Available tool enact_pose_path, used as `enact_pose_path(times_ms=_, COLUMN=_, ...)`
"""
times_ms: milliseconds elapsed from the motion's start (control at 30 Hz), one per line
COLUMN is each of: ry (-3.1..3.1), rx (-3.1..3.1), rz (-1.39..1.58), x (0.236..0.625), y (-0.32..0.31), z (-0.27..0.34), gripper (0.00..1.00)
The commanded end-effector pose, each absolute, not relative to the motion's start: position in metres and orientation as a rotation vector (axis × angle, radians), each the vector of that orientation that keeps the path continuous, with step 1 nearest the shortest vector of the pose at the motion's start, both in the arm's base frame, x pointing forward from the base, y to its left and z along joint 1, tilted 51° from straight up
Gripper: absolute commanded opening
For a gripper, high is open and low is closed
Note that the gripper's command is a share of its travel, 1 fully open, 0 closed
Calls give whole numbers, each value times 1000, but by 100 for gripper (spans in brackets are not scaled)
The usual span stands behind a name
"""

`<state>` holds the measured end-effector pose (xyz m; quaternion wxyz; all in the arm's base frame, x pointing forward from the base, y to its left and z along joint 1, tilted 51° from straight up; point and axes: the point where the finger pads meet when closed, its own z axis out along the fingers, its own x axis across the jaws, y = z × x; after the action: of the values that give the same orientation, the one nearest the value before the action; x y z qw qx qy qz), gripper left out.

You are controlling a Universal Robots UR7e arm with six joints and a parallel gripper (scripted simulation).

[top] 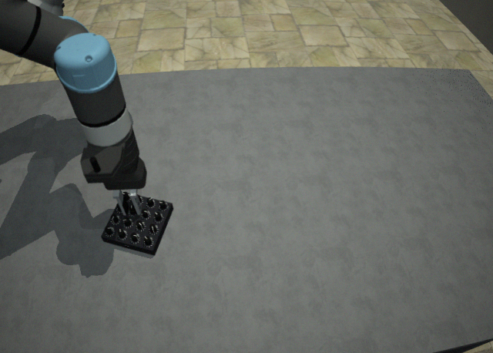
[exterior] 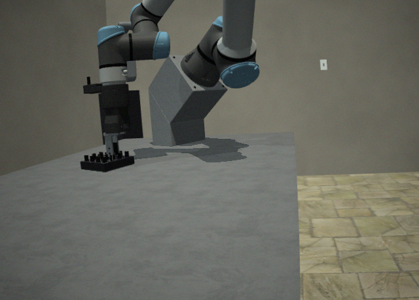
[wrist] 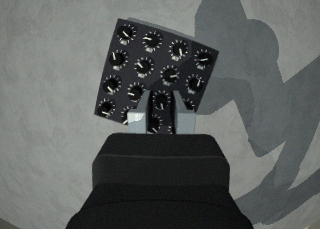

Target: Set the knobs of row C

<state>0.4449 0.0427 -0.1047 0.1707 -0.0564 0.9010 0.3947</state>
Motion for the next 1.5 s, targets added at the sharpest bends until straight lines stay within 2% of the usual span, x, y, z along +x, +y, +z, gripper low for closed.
enact_pose_path(times_ms=0, ry=2559, rx=-163, rz=1118, x=446, y=42, z=-104, gripper=46)
enact_pose_path(times_ms=1467, ry=2559, rx=-162, rz=1117, x=436, y=14, z=-80, gripper=46)
